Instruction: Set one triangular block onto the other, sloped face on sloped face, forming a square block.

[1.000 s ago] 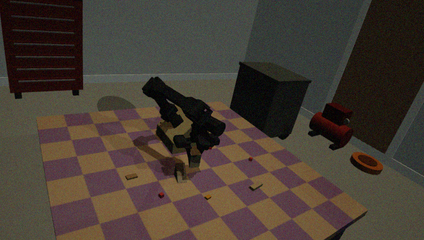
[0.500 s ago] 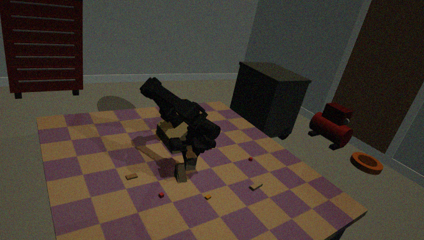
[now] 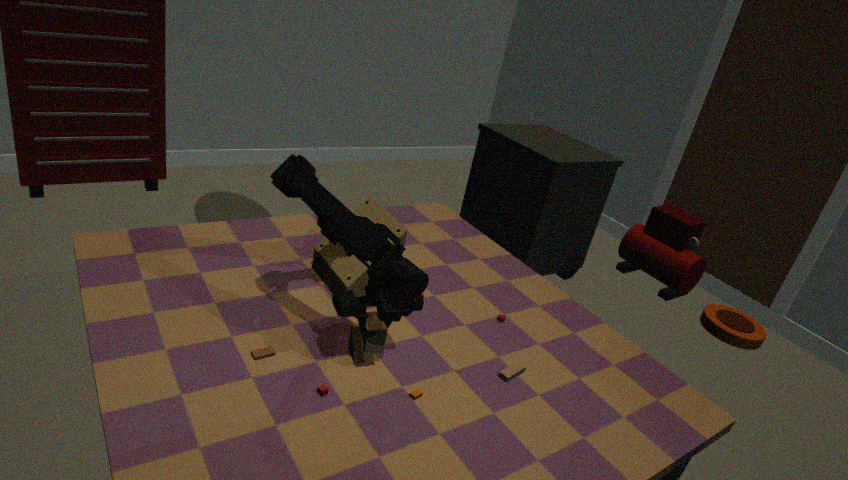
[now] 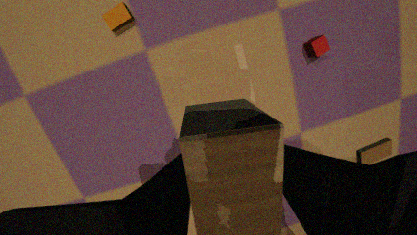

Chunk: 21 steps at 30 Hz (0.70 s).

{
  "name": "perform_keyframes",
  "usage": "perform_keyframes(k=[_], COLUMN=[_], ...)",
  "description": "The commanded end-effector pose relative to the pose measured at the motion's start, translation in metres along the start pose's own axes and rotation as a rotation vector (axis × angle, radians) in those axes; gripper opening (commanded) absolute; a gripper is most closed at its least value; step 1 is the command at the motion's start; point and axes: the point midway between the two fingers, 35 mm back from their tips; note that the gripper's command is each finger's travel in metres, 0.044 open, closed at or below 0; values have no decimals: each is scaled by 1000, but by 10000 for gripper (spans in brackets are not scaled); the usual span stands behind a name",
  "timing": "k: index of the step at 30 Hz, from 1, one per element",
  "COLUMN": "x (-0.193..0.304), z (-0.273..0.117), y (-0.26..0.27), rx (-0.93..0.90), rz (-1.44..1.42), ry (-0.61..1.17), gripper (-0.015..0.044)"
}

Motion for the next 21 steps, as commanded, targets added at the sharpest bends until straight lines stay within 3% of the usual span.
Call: perform_keyframes(k=[1, 13, 21], x=[5, 20, 22], z=[9, 40, 40], y=[0, 1, 3], rx=[6, 8, 15], rz=[-4, -4, -7], ry=[-6, -6, -13], gripper=[0, 0, 0])
Point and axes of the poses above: the point midway between the two fingers, 35 mm back from their tips, its own z axis out along the fingers, its own y axis across the jaws, x = y × z, and after that the axes turned 6 degrees about -z, right-handed
